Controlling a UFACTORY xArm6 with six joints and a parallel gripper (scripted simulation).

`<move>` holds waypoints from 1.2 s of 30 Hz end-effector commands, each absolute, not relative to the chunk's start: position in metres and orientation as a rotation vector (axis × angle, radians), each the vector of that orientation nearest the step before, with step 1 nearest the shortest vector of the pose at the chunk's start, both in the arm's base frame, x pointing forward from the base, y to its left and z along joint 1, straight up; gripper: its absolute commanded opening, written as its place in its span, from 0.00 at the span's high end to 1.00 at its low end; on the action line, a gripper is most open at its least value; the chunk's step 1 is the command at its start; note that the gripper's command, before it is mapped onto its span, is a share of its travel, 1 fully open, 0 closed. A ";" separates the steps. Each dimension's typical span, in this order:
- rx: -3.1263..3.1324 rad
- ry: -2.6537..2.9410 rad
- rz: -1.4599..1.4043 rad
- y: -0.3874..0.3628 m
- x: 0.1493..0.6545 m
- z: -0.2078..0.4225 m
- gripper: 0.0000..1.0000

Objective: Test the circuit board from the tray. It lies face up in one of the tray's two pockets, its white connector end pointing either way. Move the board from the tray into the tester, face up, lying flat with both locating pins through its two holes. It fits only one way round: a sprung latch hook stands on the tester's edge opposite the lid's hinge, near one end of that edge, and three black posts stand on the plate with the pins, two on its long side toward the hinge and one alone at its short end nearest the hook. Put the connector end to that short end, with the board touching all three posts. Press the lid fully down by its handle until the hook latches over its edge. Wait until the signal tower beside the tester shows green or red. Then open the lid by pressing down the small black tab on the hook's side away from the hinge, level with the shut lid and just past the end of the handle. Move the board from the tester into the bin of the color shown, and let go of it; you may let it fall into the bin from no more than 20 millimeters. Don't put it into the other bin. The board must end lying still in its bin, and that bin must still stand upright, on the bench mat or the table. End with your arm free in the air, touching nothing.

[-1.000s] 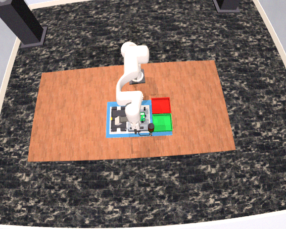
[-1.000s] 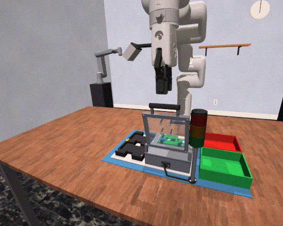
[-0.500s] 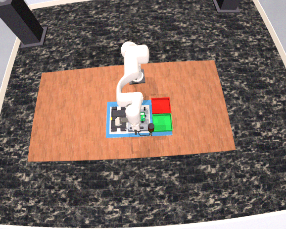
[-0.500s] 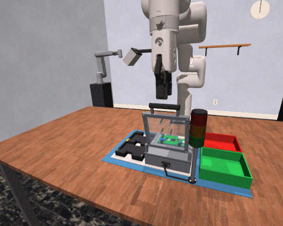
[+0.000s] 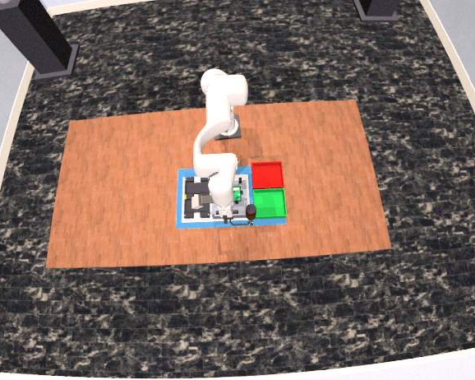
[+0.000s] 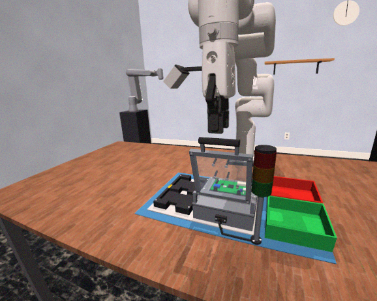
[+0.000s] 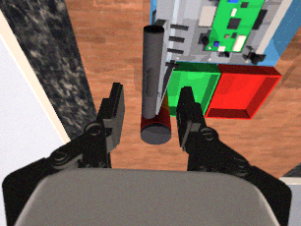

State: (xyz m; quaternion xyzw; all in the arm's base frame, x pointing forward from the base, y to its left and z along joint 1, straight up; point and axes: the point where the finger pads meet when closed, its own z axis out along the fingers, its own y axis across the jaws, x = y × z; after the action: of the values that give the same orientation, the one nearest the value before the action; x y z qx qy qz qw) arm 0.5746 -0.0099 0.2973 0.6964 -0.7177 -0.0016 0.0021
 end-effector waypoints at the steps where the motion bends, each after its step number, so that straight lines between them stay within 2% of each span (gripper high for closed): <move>1: 2.187 -2.254 0.001 -0.010 0.575 0.297 0.49; 14: 2.187 -2.254 0.001 -0.010 0.576 0.266 0.49; 28: 2.187 -2.254 0.001 -0.010 0.576 0.261 0.49; 29: 2.187 -2.254 0.001 -0.010 0.576 0.261 1.00; 36: 2.187 -2.254 0.001 -0.010 0.576 0.261 1.00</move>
State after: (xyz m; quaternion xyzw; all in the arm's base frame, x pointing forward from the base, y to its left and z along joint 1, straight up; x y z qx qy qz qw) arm 0.5752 -0.0099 0.2592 0.6964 -0.7176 -0.0014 0.0020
